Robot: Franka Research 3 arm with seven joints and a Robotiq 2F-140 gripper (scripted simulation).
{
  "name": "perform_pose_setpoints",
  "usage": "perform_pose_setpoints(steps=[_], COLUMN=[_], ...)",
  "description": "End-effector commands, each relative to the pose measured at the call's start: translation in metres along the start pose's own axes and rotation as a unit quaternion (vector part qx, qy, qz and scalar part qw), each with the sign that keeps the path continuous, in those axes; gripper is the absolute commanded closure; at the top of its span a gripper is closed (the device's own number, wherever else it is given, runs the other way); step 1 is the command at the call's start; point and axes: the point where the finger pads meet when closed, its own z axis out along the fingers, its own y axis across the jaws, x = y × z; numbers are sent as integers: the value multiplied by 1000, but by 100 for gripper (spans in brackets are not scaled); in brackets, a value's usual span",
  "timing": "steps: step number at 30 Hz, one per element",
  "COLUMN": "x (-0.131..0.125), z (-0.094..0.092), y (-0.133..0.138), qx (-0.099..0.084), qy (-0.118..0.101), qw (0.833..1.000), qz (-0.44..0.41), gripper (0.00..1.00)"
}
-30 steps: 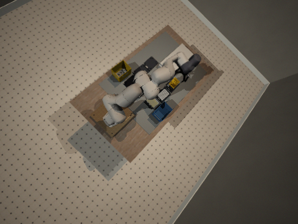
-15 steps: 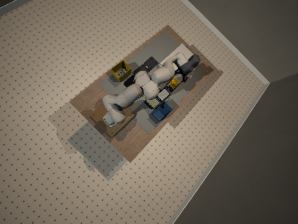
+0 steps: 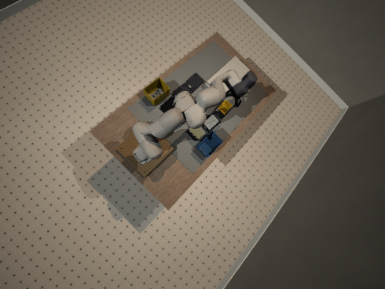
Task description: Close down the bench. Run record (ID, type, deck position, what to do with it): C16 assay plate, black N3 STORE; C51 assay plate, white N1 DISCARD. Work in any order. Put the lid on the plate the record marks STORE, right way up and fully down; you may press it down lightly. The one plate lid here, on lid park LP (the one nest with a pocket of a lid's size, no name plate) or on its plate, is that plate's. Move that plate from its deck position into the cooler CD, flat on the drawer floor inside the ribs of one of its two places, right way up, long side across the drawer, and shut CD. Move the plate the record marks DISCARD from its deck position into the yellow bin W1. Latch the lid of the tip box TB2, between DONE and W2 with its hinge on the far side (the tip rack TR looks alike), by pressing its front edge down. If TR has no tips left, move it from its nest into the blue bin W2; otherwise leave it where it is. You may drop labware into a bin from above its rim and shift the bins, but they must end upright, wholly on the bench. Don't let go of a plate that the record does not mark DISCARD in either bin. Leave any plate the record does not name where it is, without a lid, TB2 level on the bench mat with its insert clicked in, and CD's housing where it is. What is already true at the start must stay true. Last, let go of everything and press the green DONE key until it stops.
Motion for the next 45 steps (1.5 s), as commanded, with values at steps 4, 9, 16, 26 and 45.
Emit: perform_pose_setpoints(steps=[4, 9, 16, 26, 45], x=[2, 2, 2, 2, 2], z=[7, 14, 23, 34, 56], y=[1, 1, 1, 1, 1], qx=[-1, -1, -1, -1, -1], qy=[2, 2, 2, 2, 2], qw=[1000, 1000, 1000, 1000, 1000], qz=[-2, -2, -2, -2, -2], gripper=[34, 34, 34, 34, 34])
